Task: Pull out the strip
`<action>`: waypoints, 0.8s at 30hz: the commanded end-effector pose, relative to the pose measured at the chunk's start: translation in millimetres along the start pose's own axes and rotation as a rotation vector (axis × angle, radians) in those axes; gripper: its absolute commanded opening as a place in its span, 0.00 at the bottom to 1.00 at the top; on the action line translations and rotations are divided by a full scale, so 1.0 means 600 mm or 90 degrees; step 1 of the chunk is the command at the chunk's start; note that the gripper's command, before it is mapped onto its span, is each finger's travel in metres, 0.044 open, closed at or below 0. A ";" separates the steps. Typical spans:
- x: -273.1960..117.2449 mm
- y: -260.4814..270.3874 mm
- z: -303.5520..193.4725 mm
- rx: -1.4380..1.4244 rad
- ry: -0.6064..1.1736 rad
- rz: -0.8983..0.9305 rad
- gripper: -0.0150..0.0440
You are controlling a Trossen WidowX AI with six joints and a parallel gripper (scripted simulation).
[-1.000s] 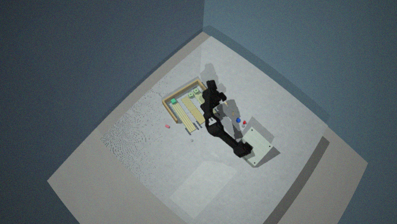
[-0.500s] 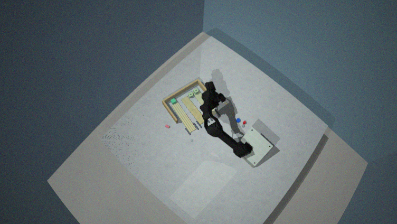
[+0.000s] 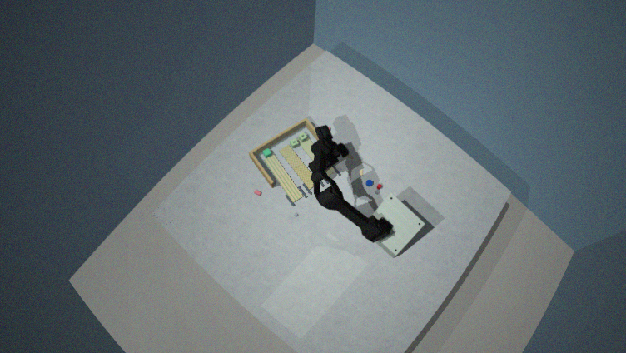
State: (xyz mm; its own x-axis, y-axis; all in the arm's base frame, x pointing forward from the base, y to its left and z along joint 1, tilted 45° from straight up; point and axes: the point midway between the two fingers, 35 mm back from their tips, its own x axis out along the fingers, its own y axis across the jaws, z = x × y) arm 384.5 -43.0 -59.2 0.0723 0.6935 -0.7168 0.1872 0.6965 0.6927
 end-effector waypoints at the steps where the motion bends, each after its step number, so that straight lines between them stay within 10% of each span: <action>1: 0.014 0.001 -0.005 0.004 0.004 0.003 0.25; 24: 0.037 0.004 -0.007 0.004 0.004 0.004 0.25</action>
State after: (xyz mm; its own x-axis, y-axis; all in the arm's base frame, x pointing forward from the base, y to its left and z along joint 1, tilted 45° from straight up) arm 382.6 -25.8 -72.4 0.0664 0.6972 -0.7138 0.1896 0.6935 0.6950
